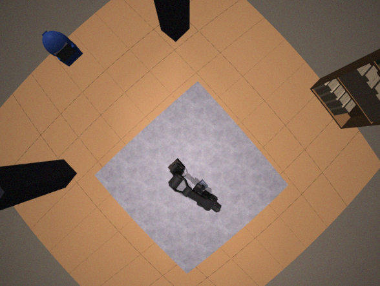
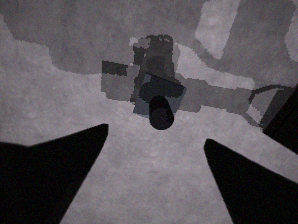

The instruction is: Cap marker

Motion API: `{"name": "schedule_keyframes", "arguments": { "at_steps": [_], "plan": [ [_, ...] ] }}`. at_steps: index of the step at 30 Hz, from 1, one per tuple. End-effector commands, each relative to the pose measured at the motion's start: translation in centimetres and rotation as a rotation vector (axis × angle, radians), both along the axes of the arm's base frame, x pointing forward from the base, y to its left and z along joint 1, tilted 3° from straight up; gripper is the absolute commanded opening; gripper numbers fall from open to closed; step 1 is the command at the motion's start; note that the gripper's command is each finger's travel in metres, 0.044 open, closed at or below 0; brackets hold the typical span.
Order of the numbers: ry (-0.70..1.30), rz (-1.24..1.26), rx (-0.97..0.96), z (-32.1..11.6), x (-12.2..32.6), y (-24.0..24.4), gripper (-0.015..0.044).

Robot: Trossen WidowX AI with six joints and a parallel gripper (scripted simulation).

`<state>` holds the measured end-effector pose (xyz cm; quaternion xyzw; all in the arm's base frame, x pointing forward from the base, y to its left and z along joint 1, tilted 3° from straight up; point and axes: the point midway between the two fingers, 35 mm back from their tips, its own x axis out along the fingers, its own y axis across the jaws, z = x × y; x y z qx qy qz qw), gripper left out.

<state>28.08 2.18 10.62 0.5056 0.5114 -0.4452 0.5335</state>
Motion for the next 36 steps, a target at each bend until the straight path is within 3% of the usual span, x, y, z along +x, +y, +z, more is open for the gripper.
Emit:
{"name": "schedule_keyframes", "arguments": {
  "at_steps": [1,12,15,36],
  "plan": [
    [0.011,0.128,-0.01,-0.2,-0.2,0.0,0.0361],
    [-0.036,1.225,-0.092,-1.0,-0.4,0.1,0.0072],
    [-0.042,1.374,-0.103,-1.1,-0.4,0.2,0.0],
    [-0.042,1.374,-0.102,-2.6,-0.3,0.2,0.0]
  ]
}}
